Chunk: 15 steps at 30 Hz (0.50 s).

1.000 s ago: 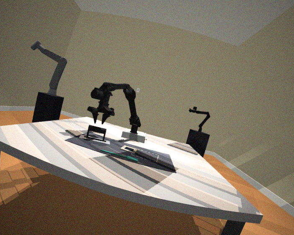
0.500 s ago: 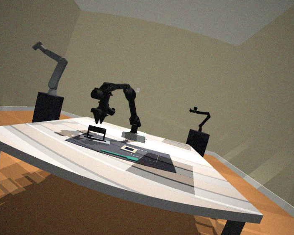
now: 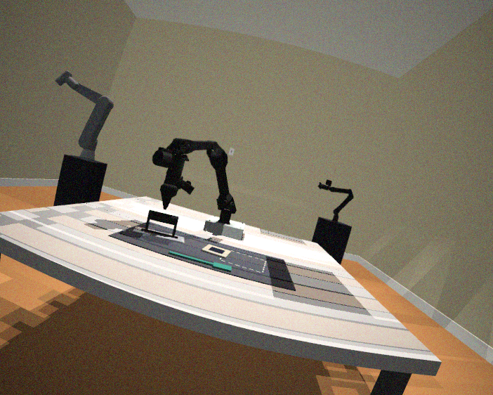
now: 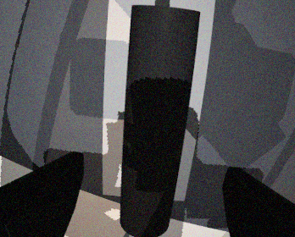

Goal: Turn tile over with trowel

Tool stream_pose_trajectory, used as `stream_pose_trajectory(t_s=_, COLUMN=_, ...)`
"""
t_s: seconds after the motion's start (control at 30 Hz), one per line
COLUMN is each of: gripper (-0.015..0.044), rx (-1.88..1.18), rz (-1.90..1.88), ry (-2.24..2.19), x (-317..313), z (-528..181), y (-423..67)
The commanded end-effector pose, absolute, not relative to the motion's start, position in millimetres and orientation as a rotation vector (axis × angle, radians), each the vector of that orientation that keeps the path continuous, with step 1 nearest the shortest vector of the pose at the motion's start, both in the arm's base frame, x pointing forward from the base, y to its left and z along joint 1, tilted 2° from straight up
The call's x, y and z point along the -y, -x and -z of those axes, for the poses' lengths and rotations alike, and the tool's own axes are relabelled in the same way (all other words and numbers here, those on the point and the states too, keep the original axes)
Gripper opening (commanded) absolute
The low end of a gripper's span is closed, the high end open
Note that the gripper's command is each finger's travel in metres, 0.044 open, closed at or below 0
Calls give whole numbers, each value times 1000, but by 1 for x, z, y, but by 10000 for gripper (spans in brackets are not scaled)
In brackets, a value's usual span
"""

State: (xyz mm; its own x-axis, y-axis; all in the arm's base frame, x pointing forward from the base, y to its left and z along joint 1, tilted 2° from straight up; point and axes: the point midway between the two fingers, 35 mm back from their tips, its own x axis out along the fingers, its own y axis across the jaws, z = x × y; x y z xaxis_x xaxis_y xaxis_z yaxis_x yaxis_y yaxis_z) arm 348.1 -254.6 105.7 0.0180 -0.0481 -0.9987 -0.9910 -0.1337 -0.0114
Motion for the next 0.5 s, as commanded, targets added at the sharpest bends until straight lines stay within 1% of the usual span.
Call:
stream_pose_trajectory(t_s=0.0, gripper=270, rx=-1163, rz=-1291, ry=1362, x=255, z=-104, y=-347)
stream_pose_trajectory(t_s=0.47, gripper=270, rx=-1163, rz=-1290, ry=1363, x=257, z=-82, y=-348)
